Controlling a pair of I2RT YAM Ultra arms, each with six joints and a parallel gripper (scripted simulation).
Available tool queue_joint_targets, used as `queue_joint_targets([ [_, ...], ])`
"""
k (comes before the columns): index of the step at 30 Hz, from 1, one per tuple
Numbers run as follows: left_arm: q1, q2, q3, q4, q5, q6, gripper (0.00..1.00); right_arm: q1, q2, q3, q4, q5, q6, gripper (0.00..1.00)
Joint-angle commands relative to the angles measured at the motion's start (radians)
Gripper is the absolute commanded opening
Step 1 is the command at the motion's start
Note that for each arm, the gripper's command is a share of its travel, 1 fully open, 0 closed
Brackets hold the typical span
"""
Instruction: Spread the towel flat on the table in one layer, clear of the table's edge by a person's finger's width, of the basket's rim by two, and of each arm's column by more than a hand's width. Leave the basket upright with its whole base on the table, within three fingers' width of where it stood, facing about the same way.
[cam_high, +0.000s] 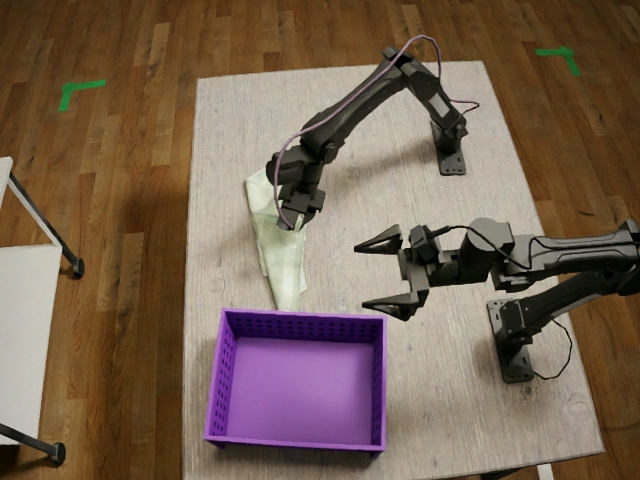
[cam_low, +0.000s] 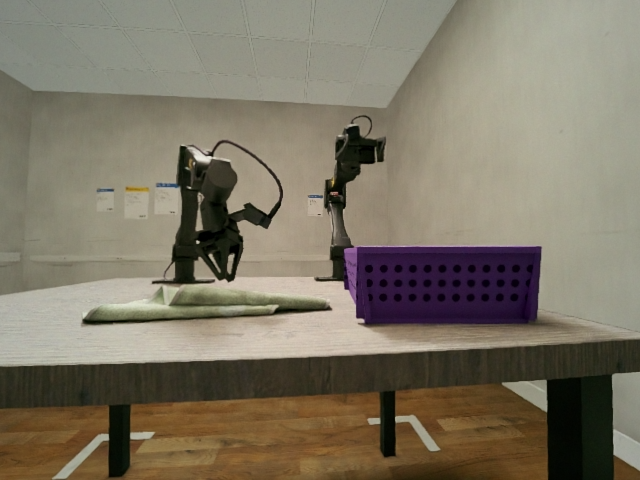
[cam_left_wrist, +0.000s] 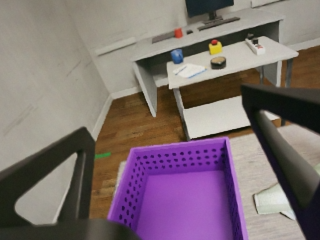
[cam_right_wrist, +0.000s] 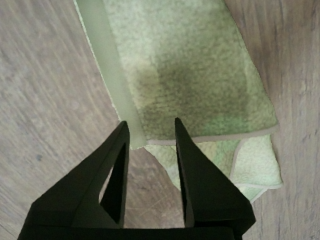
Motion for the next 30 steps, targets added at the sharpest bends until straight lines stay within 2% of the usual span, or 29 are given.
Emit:
queue_joint_targets([
  [1, 0.000, -0.002, 0.005, 0.005, -0.001, 0.000, 1.00, 0.011, 0.064, 0.142, -0.199, 0.007, -0.088, 0.34],
  [4, 0.000, -0.002, 0.005, 0.005, -0.001, 0.000, 1.00, -0.003, 0.129, 0.259, -0.312, 0.012, -0.132, 0.34],
  [9, 0.000, -0.002, 0.005, 0.005, -0.001, 0.000, 1.00, 0.007, 0.175, 0.341, -0.382, 0.010, -0.136, 0.34],
  [30, 0.000, -0.002, 0.005, 0.005, -0.001, 0.000, 1.00, -0.009, 0.203, 0.378, -0.405, 0.009, -0.143, 0.34],
])
